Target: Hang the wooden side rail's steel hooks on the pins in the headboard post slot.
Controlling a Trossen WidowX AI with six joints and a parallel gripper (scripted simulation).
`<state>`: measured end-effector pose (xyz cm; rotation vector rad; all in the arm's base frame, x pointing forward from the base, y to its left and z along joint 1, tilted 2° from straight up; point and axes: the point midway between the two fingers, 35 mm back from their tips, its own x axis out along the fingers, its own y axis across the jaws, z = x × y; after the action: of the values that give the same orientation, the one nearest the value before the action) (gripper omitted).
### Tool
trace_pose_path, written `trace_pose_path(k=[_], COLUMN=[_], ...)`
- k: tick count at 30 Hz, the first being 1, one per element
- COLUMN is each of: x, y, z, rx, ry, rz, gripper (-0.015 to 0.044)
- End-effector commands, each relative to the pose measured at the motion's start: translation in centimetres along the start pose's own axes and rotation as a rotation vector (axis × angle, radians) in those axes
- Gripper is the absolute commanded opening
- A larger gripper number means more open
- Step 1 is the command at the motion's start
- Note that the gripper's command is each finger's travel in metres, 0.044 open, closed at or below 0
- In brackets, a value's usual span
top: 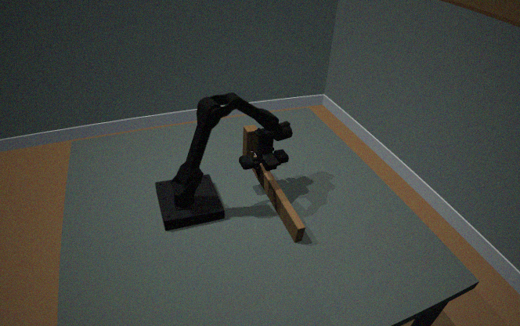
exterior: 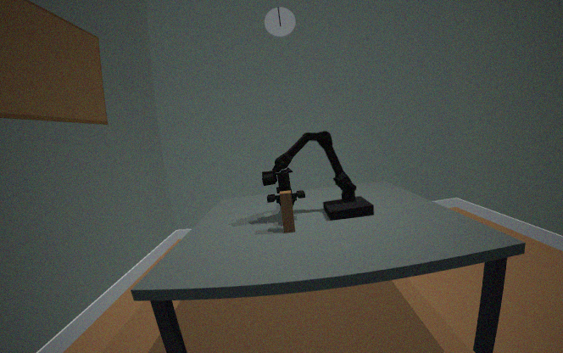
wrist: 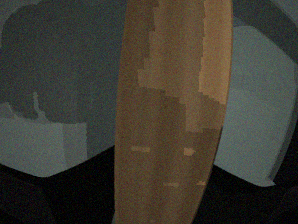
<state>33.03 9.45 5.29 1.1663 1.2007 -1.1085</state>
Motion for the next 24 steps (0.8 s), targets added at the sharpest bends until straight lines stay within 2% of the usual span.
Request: trace_pose_path(k=[1,24], x=[-0.54,-0.93], y=[0.24,0.24], z=[-0.01,-0.01], rx=[0.005,0.005], ry=[0.0,0.0], rz=[0.014,0.014], gripper=[0.0,0.0])
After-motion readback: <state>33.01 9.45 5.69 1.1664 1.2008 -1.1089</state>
